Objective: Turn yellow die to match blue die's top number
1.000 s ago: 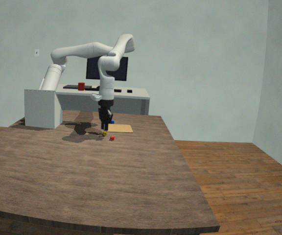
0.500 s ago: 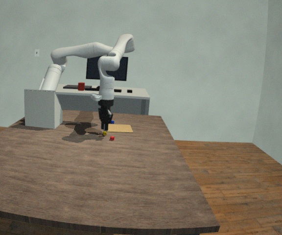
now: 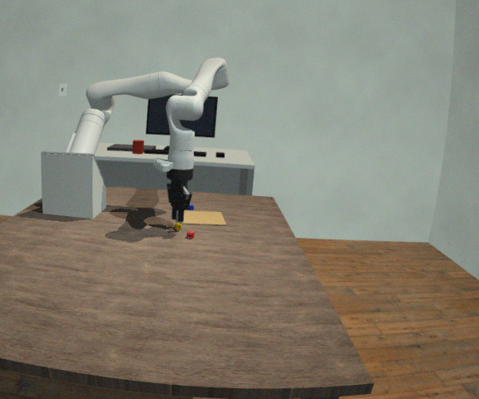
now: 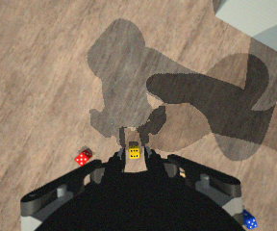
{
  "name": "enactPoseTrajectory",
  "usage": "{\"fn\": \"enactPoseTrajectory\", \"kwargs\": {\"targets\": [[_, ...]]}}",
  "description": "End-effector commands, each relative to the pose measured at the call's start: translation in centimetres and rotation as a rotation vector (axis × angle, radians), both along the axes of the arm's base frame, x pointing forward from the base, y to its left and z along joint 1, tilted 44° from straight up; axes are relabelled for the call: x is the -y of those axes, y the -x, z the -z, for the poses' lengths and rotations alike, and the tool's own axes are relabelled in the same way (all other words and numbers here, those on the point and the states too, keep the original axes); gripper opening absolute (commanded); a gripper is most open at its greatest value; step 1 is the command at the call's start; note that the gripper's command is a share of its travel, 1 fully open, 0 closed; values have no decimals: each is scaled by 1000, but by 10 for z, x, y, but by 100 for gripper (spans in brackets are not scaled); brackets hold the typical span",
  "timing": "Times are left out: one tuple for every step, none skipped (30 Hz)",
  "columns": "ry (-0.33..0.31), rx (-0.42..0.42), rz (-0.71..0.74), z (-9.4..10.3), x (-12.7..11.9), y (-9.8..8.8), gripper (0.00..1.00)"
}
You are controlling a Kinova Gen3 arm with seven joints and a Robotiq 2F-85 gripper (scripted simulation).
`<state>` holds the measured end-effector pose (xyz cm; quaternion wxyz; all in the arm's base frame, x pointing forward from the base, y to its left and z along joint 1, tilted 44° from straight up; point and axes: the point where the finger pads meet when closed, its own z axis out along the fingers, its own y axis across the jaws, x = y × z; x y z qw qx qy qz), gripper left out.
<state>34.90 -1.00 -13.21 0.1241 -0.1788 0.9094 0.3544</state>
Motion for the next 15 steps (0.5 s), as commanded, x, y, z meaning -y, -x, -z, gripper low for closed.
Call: {"fn": "enactPoseTrajectory", "kwargs": {"targets": [[4, 6, 1, 1, 1, -3, 31], [4, 6, 1, 1, 1, -3, 31], [4, 6, 1, 1, 1, -3, 31], [4, 6, 1, 1, 1, -3, 31], [4, 6, 1, 1, 1, -3, 31], [4, 6, 1, 1, 1, -3, 31], [4, 6, 1, 1, 1, -3, 31], [4, 6, 1, 2, 1, -3, 31], [4, 6, 1, 2, 1, -3, 31], [4, 6, 1, 2, 1, -3, 31], [4, 6, 1, 2, 1, -3, 31], [4, 6, 1, 2, 1, -3, 31], [4, 6, 1, 2, 1, -3, 31], [4, 6, 1, 2, 1, -4, 31], [4, 6, 1, 2, 1, -4, 31]]}}
